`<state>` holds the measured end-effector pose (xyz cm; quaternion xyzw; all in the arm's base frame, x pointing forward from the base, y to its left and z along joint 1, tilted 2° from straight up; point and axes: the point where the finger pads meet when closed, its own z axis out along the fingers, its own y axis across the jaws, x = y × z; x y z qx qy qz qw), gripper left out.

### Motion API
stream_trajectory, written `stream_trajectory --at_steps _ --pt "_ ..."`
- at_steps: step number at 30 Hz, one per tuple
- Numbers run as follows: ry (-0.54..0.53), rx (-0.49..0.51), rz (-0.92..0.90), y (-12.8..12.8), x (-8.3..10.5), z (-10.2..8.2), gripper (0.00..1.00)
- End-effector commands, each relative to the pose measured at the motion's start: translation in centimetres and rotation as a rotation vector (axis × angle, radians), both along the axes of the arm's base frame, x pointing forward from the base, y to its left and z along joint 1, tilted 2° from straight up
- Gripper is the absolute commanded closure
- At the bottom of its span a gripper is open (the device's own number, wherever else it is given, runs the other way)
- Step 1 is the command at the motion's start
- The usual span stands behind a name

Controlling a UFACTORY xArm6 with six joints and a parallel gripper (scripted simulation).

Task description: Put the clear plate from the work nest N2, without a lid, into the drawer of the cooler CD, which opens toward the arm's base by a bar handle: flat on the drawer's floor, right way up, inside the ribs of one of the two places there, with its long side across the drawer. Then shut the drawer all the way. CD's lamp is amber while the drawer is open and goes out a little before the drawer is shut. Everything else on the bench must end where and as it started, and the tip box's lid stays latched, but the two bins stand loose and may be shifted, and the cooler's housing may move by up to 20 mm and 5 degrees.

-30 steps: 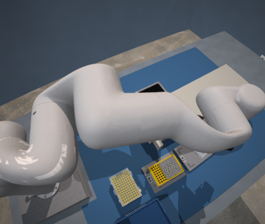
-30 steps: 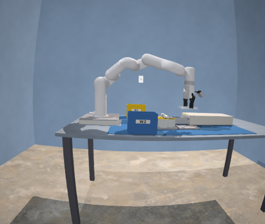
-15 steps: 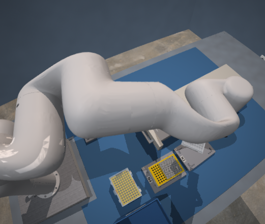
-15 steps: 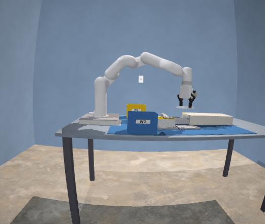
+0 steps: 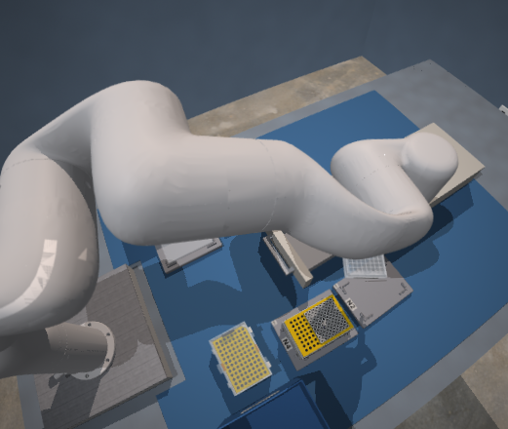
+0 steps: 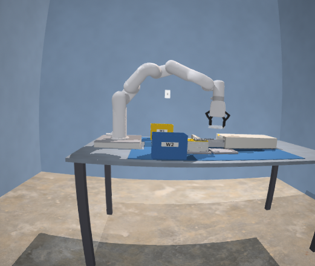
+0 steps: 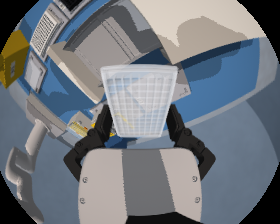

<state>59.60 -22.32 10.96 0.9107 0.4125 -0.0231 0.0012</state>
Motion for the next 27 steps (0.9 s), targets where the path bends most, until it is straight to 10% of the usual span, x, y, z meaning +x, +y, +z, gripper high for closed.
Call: stream_trajectory --at_steps 1,27 --pt "-0.017 0.008 0.203 1.5 -0.2 0.3 1.0" --pt "-0.009 0.019 0.558 7.3 -1.2 0.2 1.0"
